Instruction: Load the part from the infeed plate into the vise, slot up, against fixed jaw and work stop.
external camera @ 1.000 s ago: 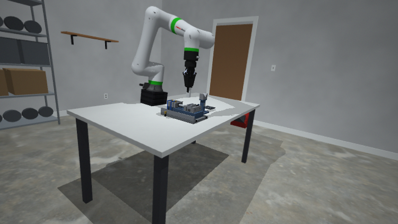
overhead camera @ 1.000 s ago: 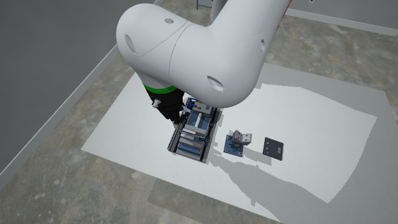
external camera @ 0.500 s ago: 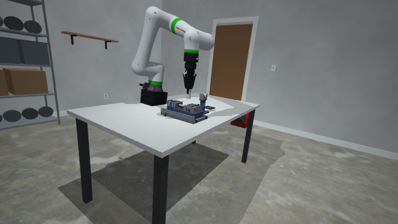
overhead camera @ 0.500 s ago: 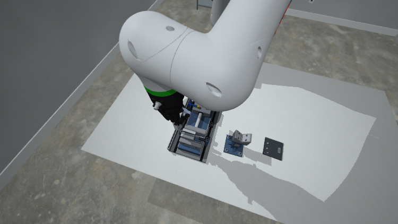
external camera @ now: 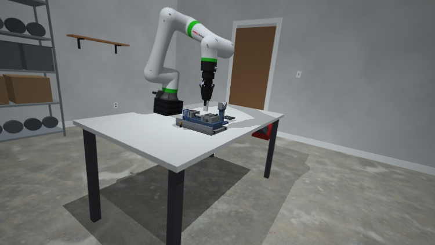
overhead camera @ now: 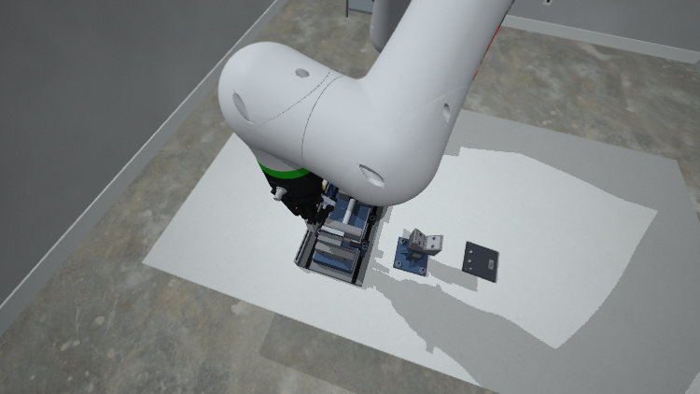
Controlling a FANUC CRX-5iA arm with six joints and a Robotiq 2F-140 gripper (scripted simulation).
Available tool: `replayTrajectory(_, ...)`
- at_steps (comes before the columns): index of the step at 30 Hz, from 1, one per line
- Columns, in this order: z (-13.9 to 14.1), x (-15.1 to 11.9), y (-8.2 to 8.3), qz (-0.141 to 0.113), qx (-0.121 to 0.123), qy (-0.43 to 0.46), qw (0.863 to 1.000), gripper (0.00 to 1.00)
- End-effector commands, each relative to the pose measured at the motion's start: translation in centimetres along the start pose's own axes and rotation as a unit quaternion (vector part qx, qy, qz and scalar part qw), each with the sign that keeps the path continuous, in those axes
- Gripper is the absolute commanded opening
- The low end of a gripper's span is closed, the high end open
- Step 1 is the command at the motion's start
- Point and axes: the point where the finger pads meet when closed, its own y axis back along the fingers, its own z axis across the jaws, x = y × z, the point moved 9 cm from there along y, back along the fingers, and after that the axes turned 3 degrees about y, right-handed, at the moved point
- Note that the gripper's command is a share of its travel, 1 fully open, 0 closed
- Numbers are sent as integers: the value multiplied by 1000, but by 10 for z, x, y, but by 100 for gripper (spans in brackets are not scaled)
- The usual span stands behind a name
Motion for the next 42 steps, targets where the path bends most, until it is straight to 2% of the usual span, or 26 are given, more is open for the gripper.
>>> replayTrajectory(1, 0, 0, -5, 0, 0, 0, 1000, 0)
replayTrajectory(18, 0, -1, -20, 0, 0, 0, 1000, 0)
replayTrajectory(42, 0, -1, -21, 0, 0, 0, 1000, 0)
